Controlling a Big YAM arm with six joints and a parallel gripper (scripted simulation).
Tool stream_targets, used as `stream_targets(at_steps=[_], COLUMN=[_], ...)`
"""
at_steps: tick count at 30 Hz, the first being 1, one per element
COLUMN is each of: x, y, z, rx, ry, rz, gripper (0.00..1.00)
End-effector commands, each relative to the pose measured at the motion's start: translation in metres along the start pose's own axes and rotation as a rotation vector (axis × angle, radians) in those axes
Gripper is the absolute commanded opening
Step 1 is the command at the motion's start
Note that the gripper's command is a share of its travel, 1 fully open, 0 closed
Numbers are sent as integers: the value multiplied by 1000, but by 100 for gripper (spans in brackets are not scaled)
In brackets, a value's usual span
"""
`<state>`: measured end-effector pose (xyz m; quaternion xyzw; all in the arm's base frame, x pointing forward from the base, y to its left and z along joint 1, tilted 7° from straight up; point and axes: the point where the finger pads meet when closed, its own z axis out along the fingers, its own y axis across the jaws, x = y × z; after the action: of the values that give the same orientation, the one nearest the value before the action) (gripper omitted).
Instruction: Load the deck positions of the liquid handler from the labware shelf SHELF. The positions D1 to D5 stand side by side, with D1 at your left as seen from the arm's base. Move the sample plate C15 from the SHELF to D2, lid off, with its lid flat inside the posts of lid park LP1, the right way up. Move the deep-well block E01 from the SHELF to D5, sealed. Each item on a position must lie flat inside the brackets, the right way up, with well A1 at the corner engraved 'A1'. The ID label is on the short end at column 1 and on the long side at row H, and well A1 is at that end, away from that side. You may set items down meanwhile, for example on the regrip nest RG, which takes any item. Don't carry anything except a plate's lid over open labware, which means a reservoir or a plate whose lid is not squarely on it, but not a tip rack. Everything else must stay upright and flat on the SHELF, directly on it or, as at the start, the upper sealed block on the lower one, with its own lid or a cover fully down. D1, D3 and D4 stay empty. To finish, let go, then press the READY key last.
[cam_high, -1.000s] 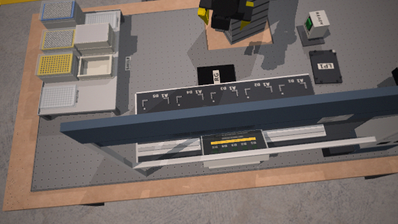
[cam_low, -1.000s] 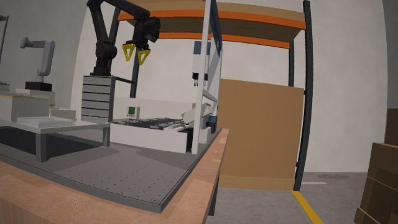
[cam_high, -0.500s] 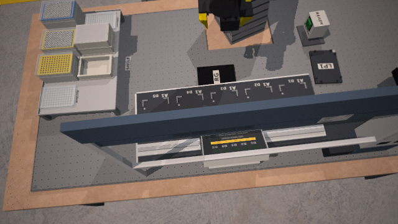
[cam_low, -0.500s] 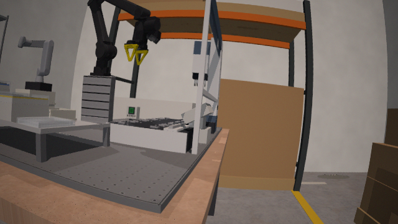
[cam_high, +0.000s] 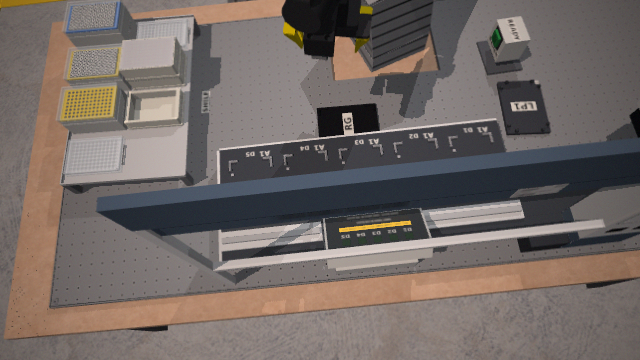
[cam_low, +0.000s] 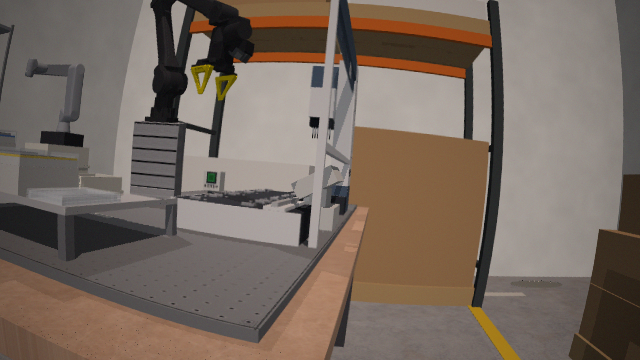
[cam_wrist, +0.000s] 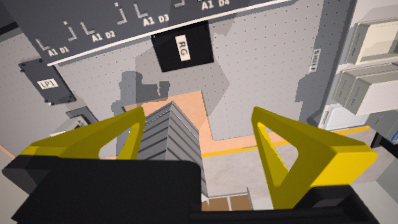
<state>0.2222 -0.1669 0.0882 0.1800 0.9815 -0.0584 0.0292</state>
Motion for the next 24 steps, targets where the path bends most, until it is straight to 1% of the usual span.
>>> stream_targets(at_steps=[1, 7, 9, 10, 14, 24], x=[-28, -35, -35, -34, -42, -54], y=[-25, -56, -56, -60, -82, -132], z=[-15, -14, -14, -14, -14, -13], rx=[13, 15, 15, 13, 18, 18], ry=[-51, -50, -50, -37, -51, -45], rz=[88, 207, 207, 226, 307, 505], gripper=[100, 100, 100, 100, 100, 100])
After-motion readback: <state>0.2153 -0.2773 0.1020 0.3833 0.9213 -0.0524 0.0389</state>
